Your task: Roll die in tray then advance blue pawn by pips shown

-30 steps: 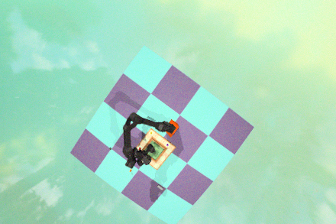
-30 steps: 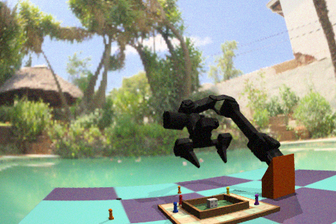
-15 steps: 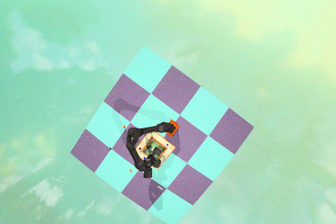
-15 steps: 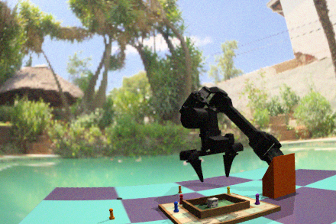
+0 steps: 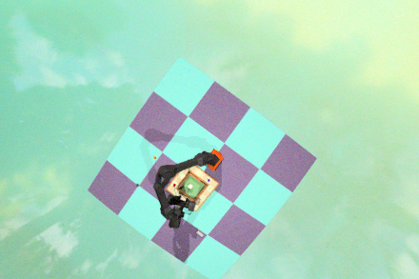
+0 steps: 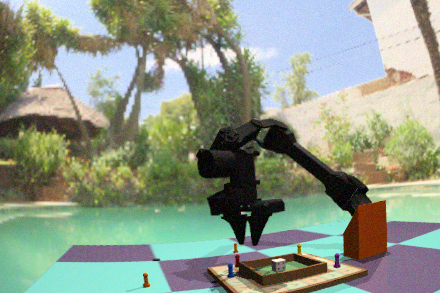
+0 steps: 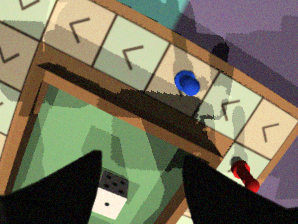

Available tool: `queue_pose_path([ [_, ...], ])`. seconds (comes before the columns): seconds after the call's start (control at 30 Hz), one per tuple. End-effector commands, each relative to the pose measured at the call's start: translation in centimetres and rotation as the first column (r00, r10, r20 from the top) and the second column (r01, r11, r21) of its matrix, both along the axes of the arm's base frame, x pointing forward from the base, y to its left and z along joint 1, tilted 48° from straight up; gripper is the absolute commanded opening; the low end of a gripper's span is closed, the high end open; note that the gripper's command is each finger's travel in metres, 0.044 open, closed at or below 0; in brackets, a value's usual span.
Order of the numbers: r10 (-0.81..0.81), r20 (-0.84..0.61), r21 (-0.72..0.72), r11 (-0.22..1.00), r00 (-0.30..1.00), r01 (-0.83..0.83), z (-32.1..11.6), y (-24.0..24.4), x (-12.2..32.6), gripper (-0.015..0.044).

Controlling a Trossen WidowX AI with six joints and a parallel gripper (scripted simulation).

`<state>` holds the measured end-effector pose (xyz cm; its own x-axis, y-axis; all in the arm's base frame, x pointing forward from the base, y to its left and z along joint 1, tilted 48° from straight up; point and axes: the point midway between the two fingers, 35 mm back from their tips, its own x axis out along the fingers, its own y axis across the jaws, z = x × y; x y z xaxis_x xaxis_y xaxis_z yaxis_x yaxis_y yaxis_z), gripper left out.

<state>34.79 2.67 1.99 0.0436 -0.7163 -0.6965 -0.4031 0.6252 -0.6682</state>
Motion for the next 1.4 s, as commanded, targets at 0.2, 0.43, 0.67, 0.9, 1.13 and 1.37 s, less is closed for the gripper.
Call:
queue_pose_path([
  [0.2, -0.363, 0.408, 0.082, 0.928, 0.837, 0.363, 0.3, -1.5, 4.0, 0.02],
  [0.43, -0.363, 0.408, 0.081, 0.928, 0.837, 0.363, 0.0, -1.9, 4.0, 0.02],
  [0.67, -0.363, 0.409, 0.081, 0.928, 0.837, 0.363, -0.8, -2.9, 4.1, 0.02],
  [0.9, -0.363, 0.409, 0.081, 0.928, 0.837, 0.363, -1.6, -3.7, 4.2, 0.02],
  [1.13, -0.363, 0.409, 0.081, 0.928, 0.837, 0.363, -2.3, -4.6, 4.3, 0.02],
  [1.37, -0.362, 0.409, 0.08, 0.928, 0.837, 0.363, -3.1, -5.5, 4.3, 0.02],
])
